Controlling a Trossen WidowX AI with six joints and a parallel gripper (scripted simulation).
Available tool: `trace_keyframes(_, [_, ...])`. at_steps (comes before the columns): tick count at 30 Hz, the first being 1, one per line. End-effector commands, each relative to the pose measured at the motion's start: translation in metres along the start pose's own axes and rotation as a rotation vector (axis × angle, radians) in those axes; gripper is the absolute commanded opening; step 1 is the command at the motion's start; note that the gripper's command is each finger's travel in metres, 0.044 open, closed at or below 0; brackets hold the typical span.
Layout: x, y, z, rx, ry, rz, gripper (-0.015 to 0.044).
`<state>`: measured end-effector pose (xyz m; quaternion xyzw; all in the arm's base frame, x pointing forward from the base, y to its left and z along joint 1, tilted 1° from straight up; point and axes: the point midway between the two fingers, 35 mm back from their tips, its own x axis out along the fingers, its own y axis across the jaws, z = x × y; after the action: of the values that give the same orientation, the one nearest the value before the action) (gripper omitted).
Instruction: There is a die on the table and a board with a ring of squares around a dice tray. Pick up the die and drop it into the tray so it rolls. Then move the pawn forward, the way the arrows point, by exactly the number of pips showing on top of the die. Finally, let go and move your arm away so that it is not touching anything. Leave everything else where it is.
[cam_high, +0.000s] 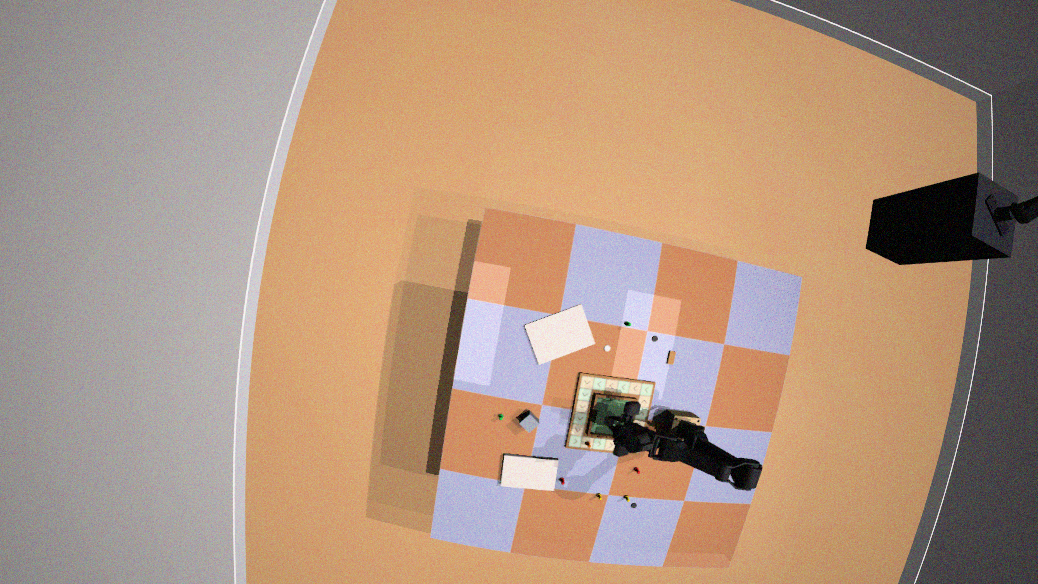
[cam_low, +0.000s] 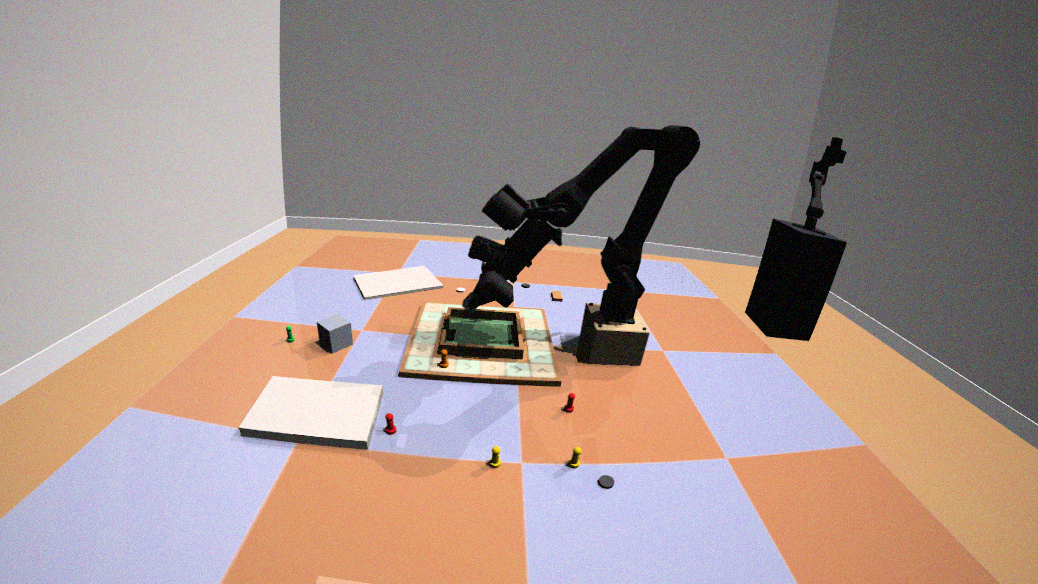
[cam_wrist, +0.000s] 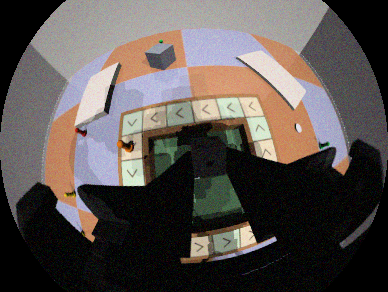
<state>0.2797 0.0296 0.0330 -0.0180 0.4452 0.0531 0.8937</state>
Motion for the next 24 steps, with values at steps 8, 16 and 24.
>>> trace_keyframes(8, [-0.003, 0.000, -0.001, 0.003, -0.220, 0.005, 0.0000])
trace_keyframes(16, [-0.045, 0.001, 0.004, 0.003, -0.219, 0.005, 0.0000])
trace_keyframes(24, [-0.053, 0.001, 0.001, 0.003, -0.218, 0.005, 0.0000])
